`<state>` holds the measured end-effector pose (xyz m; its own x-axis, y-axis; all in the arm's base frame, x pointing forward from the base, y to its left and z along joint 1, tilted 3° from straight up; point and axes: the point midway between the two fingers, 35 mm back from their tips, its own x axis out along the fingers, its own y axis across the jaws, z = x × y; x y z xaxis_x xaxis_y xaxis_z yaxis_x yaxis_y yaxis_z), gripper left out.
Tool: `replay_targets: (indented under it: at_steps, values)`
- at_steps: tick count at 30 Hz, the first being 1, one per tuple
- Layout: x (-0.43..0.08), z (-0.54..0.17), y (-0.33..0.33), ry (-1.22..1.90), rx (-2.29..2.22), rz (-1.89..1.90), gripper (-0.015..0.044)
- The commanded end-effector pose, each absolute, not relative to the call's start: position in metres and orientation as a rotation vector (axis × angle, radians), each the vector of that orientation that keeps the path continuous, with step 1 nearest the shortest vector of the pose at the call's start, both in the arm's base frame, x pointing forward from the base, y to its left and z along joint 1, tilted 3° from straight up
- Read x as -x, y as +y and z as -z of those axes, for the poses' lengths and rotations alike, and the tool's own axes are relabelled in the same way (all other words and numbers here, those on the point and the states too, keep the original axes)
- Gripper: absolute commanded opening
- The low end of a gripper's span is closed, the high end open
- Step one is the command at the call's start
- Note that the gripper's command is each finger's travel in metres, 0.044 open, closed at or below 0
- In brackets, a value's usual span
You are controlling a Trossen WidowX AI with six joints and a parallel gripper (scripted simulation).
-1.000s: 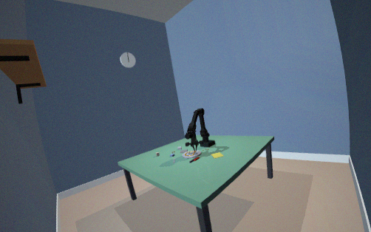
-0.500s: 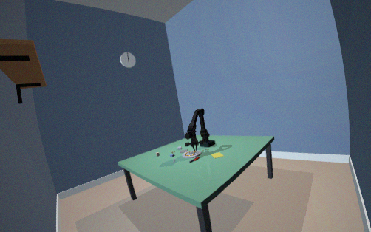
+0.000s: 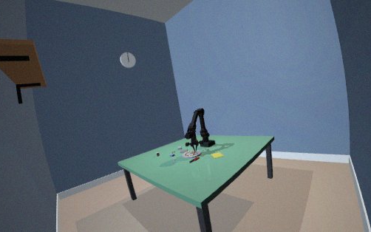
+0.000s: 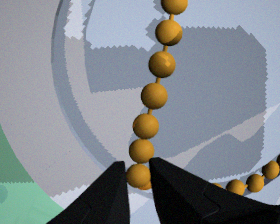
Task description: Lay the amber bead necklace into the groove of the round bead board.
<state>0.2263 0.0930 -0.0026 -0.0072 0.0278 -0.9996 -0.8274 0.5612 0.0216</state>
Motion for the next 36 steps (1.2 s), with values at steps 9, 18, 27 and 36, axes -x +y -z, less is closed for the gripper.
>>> replay_targets:
  at_steps: [9,18,27,36]
  values:
    - [-0.2220,0.0063,0.0926,1.444,0.729,-0.786,0.0000]
    - [-0.2220,0.0063,0.0926,1.444,0.729,-0.786,0.0000]
    - [-0.2220,0.0063,0.0926,1.444,0.729,-0.786,0.0000]
    - [-0.2247,0.0043,0.0928,1.434,0.738,-0.784,0.0210]
